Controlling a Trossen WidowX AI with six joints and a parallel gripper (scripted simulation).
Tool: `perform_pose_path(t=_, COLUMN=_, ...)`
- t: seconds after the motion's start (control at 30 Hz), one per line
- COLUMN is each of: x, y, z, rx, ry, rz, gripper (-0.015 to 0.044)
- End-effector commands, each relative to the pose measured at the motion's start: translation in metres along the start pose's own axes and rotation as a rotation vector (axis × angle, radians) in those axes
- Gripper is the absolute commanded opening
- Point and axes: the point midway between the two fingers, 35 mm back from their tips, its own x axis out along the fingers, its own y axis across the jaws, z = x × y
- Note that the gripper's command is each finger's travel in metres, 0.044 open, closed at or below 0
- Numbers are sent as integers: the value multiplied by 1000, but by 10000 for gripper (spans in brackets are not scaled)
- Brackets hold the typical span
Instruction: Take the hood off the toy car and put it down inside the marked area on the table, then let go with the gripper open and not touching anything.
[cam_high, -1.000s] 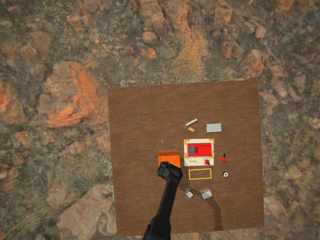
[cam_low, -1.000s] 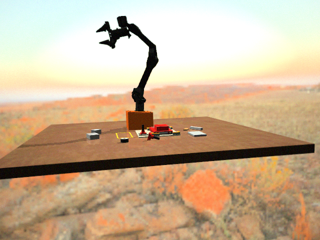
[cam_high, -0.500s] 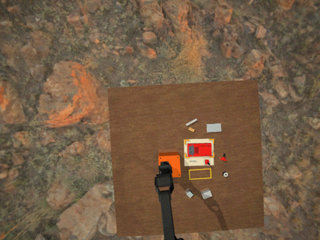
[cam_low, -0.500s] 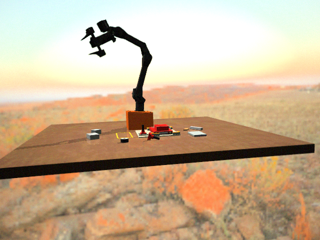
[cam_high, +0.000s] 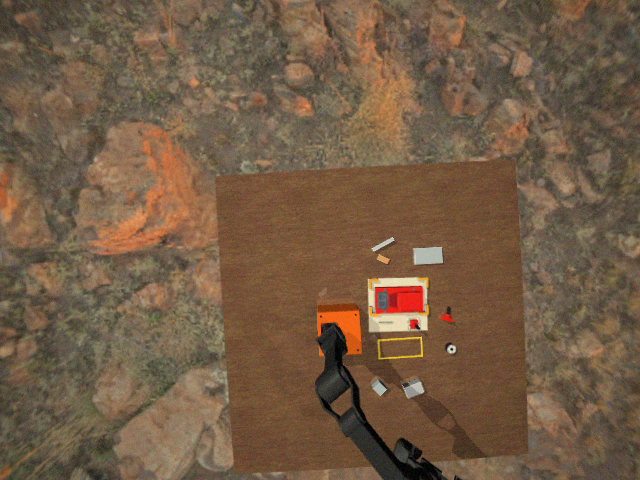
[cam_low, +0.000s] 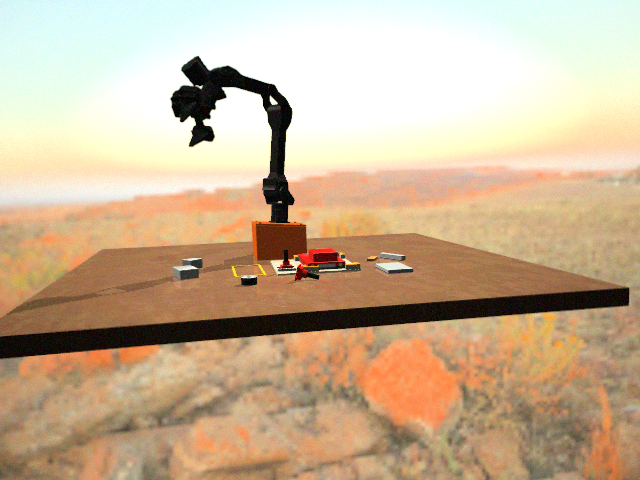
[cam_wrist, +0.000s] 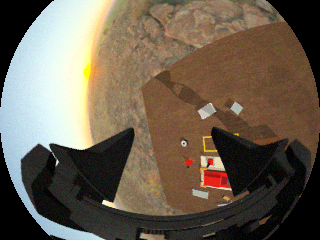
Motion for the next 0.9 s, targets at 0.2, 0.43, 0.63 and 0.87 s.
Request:
perform_pose_path(t=0.2, x=75, y=-13, z=-140, rx=-549, ry=284, rz=-136, gripper=440)
perform_pose_path(t=0.43, x=97, y=-44, z=-228, rx=-926, ry=446, rz=-192, gripper=440)
perform_pose_path(t=0.63, x=105, y=-95, z=-320, rx=-1297, ry=636, rz=-238, gripper=440)
perform_pose_path(t=0.87, x=95, y=-175, z=-402, rx=-1738, ry=845, rz=-278, gripper=440)
